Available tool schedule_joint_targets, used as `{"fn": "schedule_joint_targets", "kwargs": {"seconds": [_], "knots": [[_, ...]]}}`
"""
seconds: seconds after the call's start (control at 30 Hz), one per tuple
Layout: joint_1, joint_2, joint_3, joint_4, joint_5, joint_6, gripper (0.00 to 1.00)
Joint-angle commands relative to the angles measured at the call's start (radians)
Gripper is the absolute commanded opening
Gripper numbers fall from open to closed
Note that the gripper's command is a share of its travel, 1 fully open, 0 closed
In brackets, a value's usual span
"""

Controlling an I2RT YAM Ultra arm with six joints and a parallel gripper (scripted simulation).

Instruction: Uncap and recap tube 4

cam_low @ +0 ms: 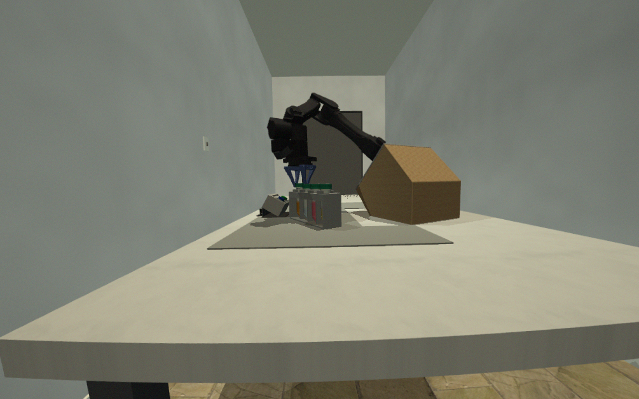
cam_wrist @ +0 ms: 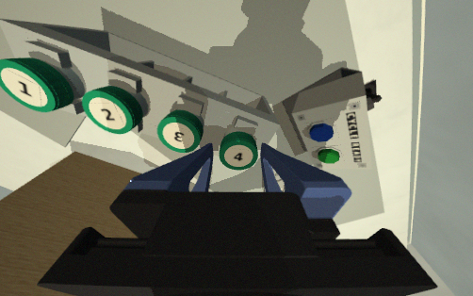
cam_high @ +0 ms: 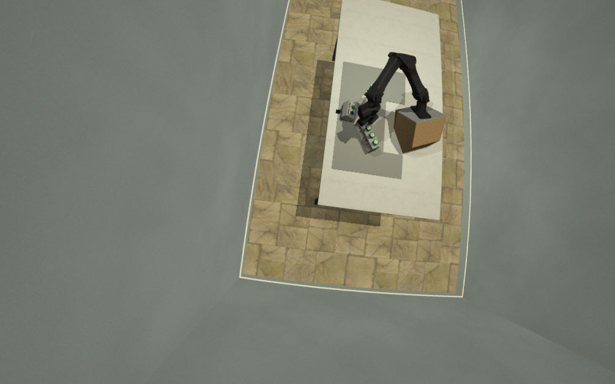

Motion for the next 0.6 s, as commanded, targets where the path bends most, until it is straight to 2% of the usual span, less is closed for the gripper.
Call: {"fn": "schedule_joint_targets", "kwargs": {"seconds": [0.0, 0.03, 0.07, 0.53, 0.57], "knots": [[0.028, -0.006, 0.035, -0.007, 0.005, -0.063, 0.49], [0.027, -0.008, 0.036, -0.01, 0.005, -0.063, 0.49], [0.027, -0.008, 0.036, -0.007, 0.005, -0.063, 0.0], [0.028, -0.01, 0.034, 0.003, -0.004, -0.063, 0.0], [0.026, -0.011, 0.034, 0.005, -0.005, -0.019, 0.0]]}}
